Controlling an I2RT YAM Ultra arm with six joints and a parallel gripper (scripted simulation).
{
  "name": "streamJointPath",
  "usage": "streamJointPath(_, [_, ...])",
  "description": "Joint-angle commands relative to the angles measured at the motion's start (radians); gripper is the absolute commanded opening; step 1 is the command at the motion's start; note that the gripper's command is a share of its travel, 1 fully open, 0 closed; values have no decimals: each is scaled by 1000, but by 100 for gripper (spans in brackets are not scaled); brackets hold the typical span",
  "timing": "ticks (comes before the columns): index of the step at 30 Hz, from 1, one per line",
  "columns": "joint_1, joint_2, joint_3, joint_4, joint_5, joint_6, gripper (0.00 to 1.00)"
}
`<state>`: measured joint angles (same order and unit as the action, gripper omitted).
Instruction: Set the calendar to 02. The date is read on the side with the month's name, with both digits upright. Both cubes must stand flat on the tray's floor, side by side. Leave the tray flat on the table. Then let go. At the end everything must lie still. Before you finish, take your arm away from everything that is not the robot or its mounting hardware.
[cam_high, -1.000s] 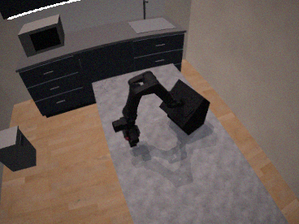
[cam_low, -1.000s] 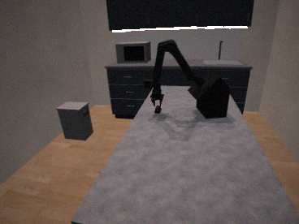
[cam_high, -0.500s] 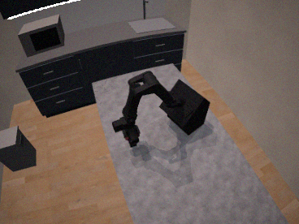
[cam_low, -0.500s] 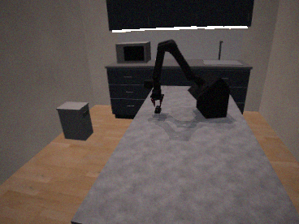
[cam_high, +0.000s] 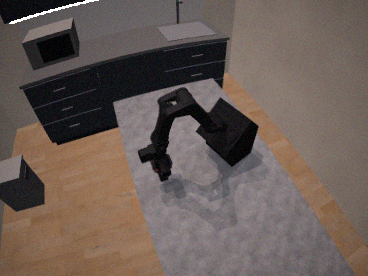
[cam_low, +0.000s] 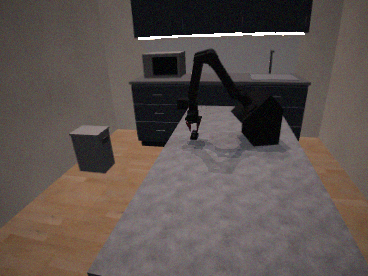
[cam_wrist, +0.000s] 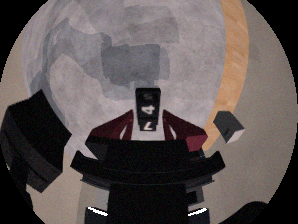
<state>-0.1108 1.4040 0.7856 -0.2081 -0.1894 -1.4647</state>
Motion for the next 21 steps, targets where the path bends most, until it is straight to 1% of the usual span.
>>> streamJointPath(1, [0, -6, 0, 2, -1, 1, 47])
streamJointPath(14, [3, 14, 1, 21, 2, 3, 47])
streamJointPath(21, [12, 61, 4, 67, 7, 10, 47])
